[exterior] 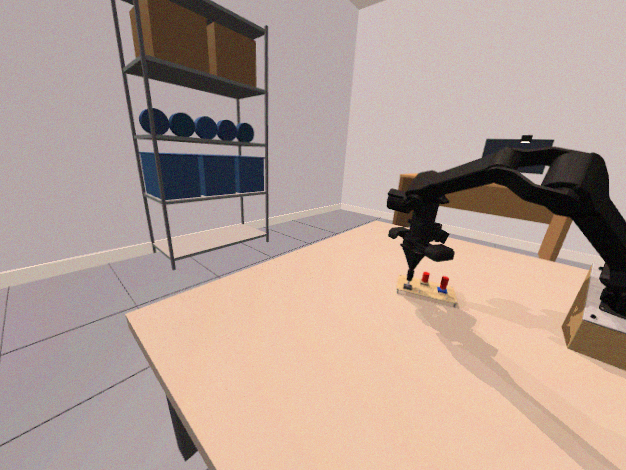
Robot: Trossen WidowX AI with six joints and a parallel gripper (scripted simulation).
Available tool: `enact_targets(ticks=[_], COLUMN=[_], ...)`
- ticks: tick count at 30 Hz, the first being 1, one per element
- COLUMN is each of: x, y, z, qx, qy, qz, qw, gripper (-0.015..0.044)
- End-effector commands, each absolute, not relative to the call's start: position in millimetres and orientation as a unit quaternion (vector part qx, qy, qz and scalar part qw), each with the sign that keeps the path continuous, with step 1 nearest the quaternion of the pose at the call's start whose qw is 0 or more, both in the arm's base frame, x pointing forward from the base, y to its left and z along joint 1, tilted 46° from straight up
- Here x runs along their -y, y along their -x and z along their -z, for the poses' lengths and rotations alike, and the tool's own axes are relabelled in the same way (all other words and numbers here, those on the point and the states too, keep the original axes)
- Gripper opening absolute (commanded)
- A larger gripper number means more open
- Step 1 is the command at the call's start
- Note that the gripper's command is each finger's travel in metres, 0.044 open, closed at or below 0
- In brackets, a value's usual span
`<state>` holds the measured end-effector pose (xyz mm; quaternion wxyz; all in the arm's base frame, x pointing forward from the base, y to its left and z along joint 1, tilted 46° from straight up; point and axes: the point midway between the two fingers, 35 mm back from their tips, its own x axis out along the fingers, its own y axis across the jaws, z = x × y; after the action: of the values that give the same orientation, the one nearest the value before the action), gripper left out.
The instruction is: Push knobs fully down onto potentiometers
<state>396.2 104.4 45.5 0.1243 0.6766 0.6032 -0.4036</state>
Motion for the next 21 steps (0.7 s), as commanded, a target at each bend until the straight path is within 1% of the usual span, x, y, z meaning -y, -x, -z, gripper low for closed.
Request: enact_targets(ticks=[1,21], x=[-115.0,-120.6], y=[-396.4,-395.9], z=[-39.8,-34.4], qx=[-0.610,-0.610], qy=[-0.672,-0.672], qz=[0.400,0.400], qw=[0.129,0.129], gripper=[0.0000,0.0000])
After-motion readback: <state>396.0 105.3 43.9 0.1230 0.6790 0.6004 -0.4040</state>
